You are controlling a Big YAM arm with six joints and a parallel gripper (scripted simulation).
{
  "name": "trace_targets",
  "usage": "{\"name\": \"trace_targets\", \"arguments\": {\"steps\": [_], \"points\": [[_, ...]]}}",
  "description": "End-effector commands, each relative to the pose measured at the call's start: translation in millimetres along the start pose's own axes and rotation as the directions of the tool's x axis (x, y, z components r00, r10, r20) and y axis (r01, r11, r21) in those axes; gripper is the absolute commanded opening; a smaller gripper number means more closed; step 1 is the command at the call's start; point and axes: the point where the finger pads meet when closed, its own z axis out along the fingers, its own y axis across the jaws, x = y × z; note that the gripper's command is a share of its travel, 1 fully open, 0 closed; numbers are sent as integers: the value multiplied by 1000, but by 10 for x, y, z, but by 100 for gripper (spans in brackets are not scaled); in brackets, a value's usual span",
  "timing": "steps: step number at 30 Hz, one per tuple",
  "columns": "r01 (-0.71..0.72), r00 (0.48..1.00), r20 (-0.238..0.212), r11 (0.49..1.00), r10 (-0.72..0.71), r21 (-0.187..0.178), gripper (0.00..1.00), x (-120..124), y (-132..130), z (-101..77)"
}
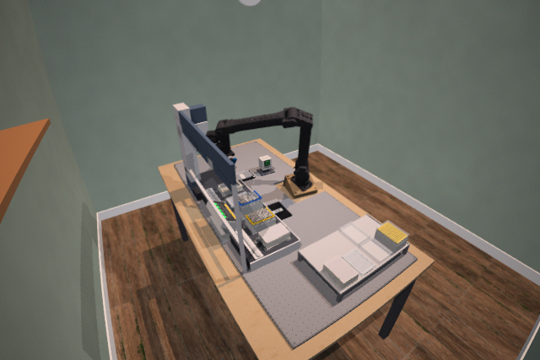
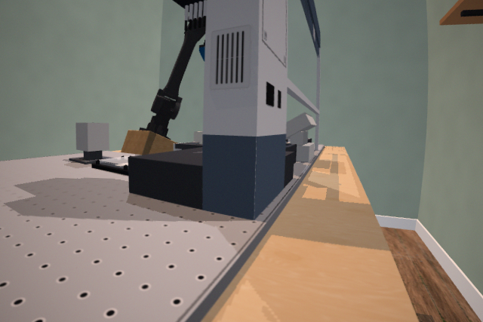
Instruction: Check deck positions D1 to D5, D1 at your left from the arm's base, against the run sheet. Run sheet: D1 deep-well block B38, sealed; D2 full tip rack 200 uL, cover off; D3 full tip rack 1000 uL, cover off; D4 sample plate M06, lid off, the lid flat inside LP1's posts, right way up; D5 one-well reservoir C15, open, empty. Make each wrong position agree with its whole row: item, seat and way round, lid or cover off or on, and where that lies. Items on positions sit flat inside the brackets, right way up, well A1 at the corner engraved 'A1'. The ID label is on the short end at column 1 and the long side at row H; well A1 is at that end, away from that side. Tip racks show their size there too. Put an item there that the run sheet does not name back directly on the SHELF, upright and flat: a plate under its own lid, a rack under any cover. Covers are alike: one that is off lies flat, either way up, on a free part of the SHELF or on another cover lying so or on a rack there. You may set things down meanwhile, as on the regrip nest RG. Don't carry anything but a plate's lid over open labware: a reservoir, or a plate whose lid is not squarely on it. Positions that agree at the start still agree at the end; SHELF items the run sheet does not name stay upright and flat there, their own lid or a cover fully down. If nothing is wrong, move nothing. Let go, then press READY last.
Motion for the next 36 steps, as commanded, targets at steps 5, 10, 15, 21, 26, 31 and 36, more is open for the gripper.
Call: {"name": "trace_targets", "arguments": {"steps": [5,10,15,21,26,31,36], "points": [[7,1000,20,1000,-7,11,100,-87,26,133],[11,999,41,1000,-12,28,100,-126,-31,-26],[11,999,41,1000,-12,28,100,-126,-31,-26],[11,999,41,1000,-12,28,100,-126,-31,-26],[11,999,41,1000,-12,28,100,-126,-31,-26],[11,999,41,1000,-12,28,100,-126,-31,-26],[11,999,41,1000,-12,28,100,-126,-31,-26]]}}
